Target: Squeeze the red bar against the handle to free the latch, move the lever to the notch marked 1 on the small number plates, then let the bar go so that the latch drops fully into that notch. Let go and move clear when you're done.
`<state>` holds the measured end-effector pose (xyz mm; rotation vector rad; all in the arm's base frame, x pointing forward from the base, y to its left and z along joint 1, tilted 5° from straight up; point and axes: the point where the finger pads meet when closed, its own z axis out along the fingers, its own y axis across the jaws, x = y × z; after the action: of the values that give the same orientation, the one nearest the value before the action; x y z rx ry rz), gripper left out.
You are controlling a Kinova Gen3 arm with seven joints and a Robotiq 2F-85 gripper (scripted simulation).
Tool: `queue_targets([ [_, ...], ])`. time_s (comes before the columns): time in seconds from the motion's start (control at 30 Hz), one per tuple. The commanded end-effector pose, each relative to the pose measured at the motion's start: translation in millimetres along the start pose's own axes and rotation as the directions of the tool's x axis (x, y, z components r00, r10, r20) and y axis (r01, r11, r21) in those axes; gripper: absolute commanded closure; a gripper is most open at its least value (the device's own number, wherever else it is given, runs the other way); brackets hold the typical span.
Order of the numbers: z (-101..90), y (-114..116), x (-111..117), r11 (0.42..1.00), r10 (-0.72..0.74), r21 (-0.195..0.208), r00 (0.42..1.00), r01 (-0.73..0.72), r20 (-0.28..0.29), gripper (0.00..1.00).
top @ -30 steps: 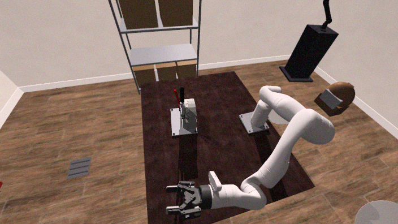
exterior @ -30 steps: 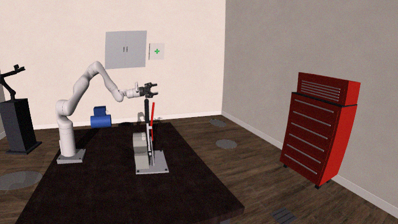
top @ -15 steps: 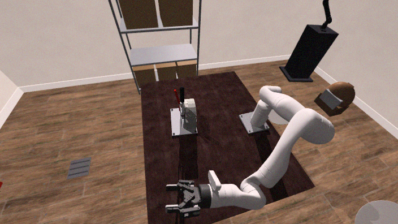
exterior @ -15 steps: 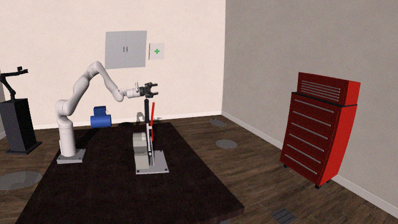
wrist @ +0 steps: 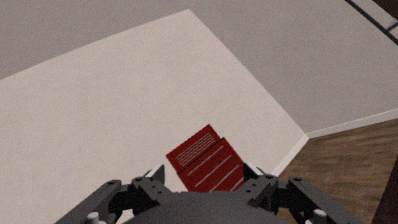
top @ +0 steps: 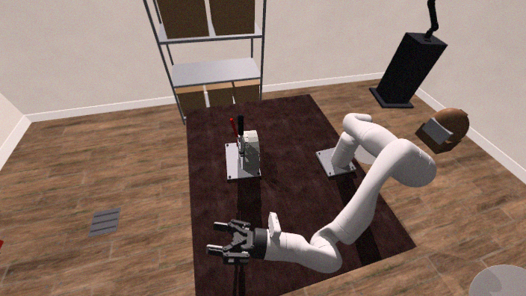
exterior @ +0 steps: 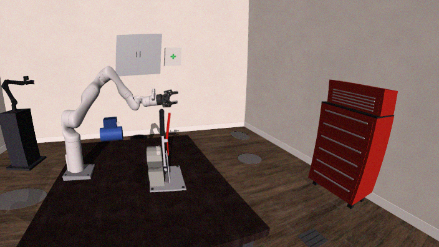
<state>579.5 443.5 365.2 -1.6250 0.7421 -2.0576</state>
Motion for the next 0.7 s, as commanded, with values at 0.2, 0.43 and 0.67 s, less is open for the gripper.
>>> queue_targets([
  [0.2,50.9,61,65,0.977,-0.037,-0.211,0.993,0.013,-0.111,0.0],
  [0.43,73.4,112,108,0.925,-0.082,-0.379,0.984,0.015,-0.159,0.0],
  [0.67,89.0,195,170,0.773,-0.144,-0.634,0.974,-0.002,-0.177,0.0],
])
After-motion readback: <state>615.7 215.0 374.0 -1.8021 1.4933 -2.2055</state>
